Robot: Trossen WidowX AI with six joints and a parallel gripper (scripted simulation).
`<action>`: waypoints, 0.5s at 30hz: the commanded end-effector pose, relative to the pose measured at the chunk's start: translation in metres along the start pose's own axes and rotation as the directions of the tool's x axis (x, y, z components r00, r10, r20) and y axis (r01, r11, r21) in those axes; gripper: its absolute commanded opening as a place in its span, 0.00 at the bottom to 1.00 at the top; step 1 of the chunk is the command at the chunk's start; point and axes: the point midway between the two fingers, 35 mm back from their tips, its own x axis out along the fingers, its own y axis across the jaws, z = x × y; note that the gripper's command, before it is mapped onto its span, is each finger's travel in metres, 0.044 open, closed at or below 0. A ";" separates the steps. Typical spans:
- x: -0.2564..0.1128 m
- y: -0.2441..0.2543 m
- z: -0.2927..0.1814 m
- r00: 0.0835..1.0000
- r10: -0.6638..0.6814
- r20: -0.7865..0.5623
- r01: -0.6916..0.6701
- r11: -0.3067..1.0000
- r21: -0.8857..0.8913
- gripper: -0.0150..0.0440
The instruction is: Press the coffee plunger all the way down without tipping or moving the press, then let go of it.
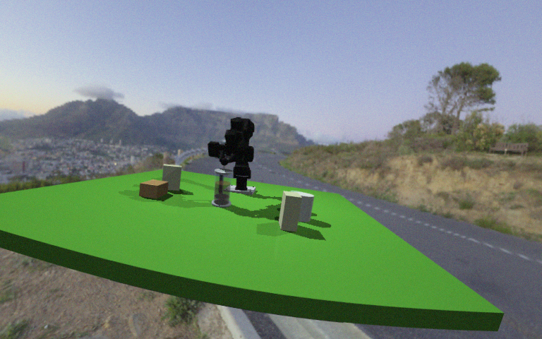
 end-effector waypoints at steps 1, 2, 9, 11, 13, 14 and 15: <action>0.004 0.000 -0.009 0.999 0.000 -0.036 0.000 1.000 -0.010 0.45; 0.005 0.000 -0.009 0.999 0.000 -0.036 0.000 1.000 -0.010 0.45; 0.005 0.000 -0.008 0.999 -0.001 -0.036 0.000 1.000 -0.010 0.45; 0.006 0.000 -0.008 0.999 -0.001 -0.036 0.000 1.000 -0.010 0.45; 0.006 0.000 -0.007 0.999 -0.001 -0.036 0.000 1.000 -0.010 0.45; 0.006 0.000 -0.007 0.999 -0.001 -0.036 0.000 1.000 -0.010 0.45; 0.006 0.000 -0.007 0.999 -0.001 -0.036 0.000 1.000 -0.010 0.45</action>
